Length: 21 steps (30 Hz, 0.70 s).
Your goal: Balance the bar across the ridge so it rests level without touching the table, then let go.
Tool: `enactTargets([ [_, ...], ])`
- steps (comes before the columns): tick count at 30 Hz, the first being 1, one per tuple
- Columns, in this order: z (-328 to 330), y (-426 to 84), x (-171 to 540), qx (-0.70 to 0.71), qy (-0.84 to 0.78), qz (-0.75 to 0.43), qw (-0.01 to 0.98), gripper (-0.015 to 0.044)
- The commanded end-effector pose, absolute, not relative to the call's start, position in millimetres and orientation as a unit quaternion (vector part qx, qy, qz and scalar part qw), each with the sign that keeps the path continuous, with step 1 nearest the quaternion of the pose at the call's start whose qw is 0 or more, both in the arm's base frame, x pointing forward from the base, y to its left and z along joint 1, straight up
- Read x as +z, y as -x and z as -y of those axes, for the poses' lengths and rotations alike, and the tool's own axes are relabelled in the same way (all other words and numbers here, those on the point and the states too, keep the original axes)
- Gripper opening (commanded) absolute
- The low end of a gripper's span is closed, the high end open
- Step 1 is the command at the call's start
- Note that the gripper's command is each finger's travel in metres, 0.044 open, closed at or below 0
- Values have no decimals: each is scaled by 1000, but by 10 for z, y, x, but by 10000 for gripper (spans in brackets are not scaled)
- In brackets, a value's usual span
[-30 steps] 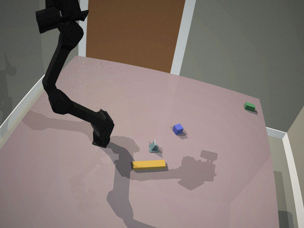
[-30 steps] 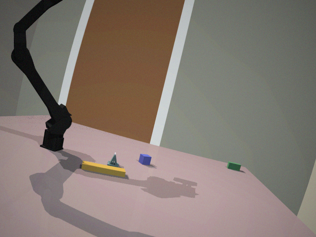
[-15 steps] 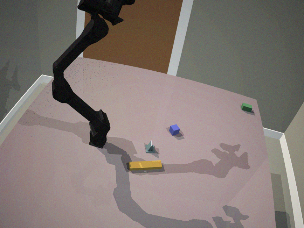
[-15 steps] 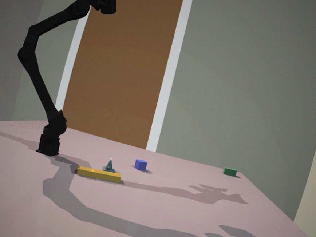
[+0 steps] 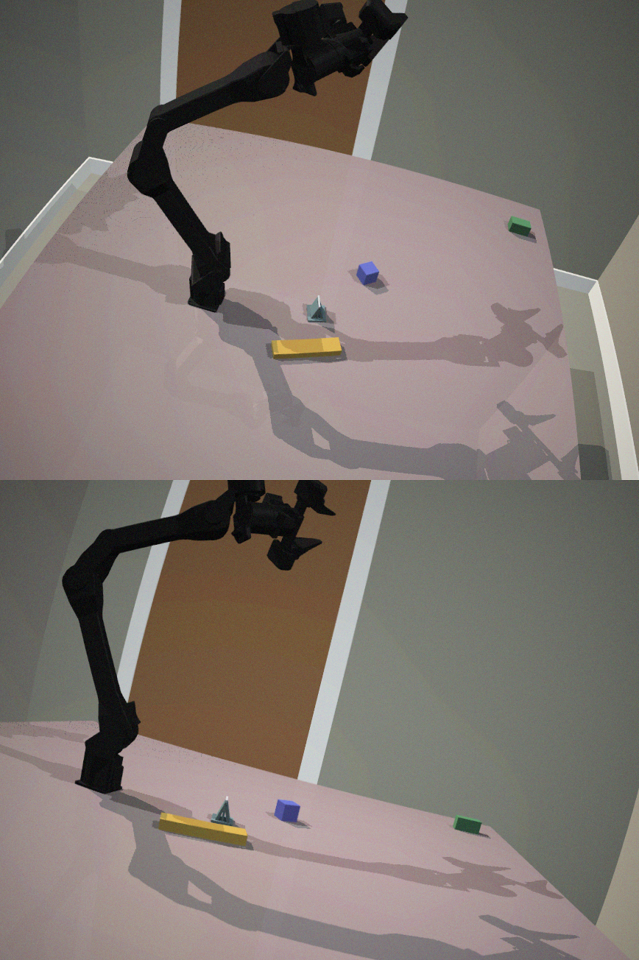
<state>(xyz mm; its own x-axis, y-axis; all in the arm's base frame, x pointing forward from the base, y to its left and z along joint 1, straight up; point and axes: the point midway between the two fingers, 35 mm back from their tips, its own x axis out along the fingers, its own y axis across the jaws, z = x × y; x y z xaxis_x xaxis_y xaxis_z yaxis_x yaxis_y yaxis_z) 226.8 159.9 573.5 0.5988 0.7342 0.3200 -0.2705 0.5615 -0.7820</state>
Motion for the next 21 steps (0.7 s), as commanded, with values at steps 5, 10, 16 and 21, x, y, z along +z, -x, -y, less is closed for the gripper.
enactTargets([
  [5,-1362,-3084,4795,294,342,119,884,315],
  [10,-1081,-3438,4088,275,325,-27,905,315],
  [16,-666,-3616,3233,242,293,-200,903,315],
  [21,-301,-3557,2564,211,260,-339,879,315],
])
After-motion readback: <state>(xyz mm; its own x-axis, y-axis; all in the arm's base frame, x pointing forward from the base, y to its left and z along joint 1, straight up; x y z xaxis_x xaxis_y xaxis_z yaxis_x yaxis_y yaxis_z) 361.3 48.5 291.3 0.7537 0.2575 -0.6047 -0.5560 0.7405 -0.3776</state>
